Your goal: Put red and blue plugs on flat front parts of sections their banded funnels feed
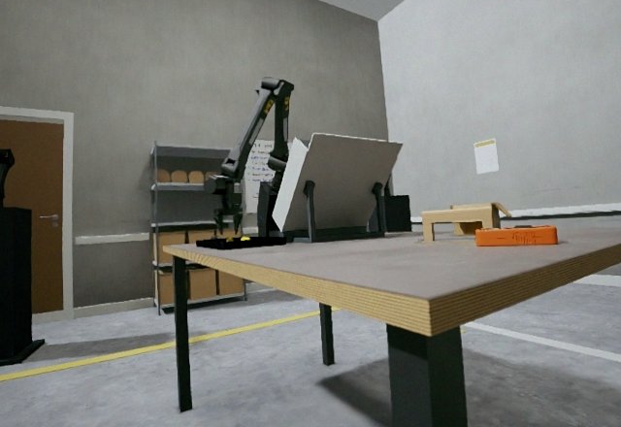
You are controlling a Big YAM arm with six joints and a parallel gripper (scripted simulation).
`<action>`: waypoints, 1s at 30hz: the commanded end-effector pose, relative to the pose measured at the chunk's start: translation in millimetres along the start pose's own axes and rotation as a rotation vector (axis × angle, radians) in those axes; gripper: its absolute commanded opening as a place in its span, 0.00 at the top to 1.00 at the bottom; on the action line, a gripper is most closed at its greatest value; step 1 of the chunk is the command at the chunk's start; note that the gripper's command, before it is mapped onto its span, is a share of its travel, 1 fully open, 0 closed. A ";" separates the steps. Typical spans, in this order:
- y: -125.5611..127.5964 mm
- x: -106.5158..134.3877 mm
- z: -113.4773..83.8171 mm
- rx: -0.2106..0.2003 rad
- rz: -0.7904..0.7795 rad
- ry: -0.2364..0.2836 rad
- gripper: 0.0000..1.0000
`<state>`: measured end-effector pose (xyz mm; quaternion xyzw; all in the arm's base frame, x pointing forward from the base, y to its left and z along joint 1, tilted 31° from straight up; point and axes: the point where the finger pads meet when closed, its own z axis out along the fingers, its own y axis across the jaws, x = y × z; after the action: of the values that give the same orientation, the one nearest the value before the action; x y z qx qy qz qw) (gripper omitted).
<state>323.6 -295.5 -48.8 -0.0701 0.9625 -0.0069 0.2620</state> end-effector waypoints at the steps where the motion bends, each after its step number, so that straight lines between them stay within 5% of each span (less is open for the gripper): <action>1: -6.9 -5.1 -1.5 0.015 -0.001 -0.009 0.44; 30: -4.7 -8.6 18.4 0.008 -0.006 -0.008 0.44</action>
<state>329.7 -295.3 -55.6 -0.0703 0.9621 -0.0091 0.2633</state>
